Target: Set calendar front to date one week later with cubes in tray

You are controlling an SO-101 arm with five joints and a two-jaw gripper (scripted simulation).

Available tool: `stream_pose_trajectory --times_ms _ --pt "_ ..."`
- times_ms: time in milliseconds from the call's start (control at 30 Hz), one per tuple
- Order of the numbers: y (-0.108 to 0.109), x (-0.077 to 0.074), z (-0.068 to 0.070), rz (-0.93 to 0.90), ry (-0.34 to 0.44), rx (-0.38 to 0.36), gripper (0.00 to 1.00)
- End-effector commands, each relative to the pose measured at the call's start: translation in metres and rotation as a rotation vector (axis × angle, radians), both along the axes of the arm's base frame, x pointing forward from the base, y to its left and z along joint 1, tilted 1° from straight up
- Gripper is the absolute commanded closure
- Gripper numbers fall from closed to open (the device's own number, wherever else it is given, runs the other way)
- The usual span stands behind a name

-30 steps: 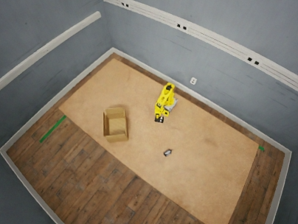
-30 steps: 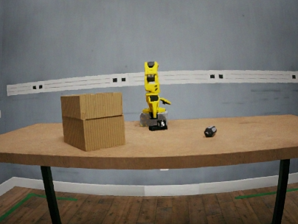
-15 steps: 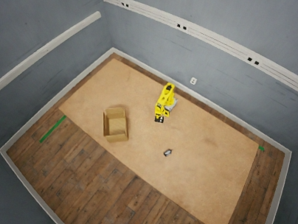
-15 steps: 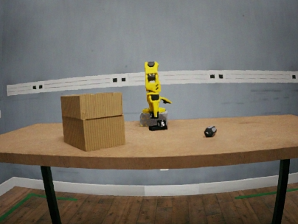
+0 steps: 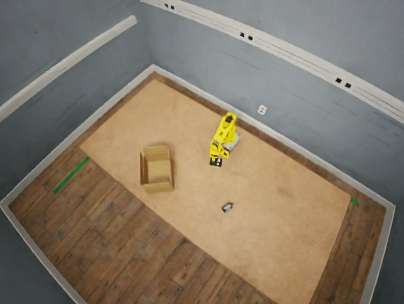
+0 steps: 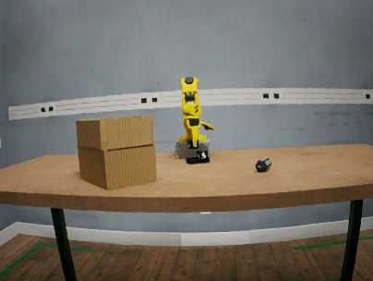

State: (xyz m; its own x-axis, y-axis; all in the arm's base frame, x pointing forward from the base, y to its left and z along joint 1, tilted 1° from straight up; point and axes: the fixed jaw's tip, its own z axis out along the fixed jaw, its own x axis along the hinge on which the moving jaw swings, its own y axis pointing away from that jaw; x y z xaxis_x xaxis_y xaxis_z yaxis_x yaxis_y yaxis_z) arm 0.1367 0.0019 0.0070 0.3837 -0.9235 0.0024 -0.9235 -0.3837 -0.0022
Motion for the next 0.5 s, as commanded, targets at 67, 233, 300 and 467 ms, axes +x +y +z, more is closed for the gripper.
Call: stream_pose_trajectory --times_ms 67,233,300,467 --pt "0.0004 -0.0002 0.0 0.009 0.011 0.001 1.0" --pt "0.0003 -0.0002 0.0 0.009 0.011 0.001 1.0" --pt "0.0001 -0.0002 0.0 0.009 0.011 0.001 1.0" --pt "-0.0008 -0.0003 0.0001 0.01 0.011 0.001 1.0"
